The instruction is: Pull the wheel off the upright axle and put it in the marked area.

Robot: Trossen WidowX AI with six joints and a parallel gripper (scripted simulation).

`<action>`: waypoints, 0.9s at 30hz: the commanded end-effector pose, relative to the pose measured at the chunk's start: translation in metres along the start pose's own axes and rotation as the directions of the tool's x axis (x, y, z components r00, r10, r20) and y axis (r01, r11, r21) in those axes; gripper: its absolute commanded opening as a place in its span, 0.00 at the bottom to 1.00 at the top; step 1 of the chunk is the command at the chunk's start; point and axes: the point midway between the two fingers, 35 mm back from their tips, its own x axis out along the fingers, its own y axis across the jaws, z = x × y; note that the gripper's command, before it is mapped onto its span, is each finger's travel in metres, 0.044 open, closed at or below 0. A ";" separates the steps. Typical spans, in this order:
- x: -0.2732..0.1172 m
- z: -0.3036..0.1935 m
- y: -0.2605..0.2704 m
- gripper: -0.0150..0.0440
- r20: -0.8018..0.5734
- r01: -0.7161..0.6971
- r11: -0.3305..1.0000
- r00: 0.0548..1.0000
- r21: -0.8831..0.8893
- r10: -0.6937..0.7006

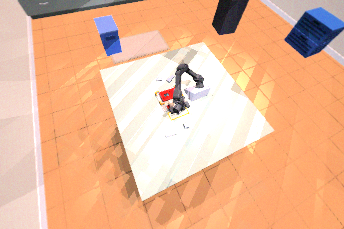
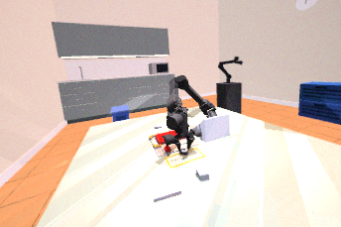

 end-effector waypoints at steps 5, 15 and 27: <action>0.024 0.003 -0.005 0.30 0.010 0.015 1.000 1.000 -0.002 -0.015; 0.022 0.003 -0.005 0.74 0.009 0.014 1.000 1.000 -0.003 -0.014; -0.041 0.006 -0.019 0.90 0.007 0.003 1.000 1.000 -0.017 -0.003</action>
